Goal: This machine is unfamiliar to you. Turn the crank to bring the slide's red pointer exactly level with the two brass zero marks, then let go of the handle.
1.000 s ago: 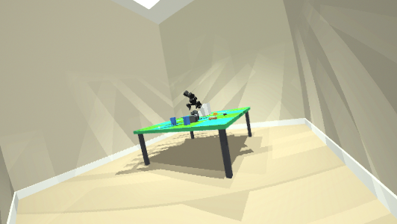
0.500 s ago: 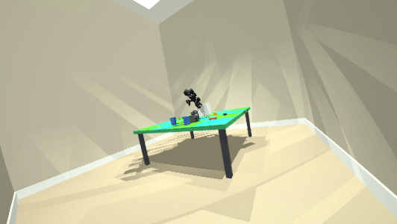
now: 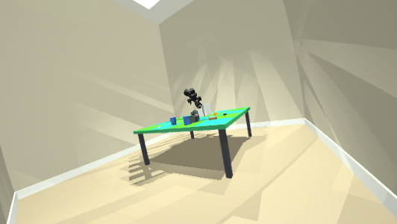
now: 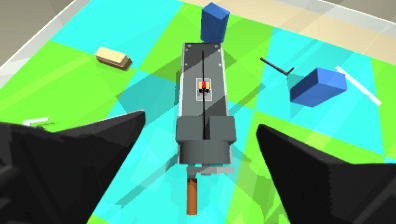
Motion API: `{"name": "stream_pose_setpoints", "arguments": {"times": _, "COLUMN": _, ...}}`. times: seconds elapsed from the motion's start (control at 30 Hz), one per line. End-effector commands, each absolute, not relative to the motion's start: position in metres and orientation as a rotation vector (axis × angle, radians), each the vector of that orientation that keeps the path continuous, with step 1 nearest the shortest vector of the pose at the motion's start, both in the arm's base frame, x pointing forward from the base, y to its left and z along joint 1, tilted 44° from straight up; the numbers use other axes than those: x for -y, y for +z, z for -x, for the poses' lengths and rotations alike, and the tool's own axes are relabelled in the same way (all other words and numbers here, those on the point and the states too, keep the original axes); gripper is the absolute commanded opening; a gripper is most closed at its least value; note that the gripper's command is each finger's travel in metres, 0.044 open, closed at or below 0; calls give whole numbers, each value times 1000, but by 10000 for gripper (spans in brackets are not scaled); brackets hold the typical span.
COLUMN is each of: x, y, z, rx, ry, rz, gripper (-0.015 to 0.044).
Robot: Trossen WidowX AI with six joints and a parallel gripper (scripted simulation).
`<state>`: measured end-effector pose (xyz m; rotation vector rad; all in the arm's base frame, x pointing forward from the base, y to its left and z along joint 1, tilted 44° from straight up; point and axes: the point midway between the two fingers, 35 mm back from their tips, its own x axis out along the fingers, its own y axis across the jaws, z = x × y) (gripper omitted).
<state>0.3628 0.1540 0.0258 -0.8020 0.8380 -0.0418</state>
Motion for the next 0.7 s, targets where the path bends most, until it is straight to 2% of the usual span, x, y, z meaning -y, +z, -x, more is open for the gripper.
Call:
{"name": "stream_pose_setpoints", "arguments": {"times": 0.0, "x": -147, "y": 28, "z": -337, "rx": -851, "ry": -2, "rz": 830, "gripper": 440}}
{"name": "stream_pose_setpoints", "arguments": {"times": 0.2, "x": -137, "y": 28, "z": -307, "rx": -862, "ry": 43, "rz": 861, "gripper": 440}}
{"name": "stream_pose_setpoints", "arguments": {"times": 0.67, "x": -107, "y": -9, "z": -311, "rx": -867, "ry": 45, "rz": 860, "gripper": 440}}
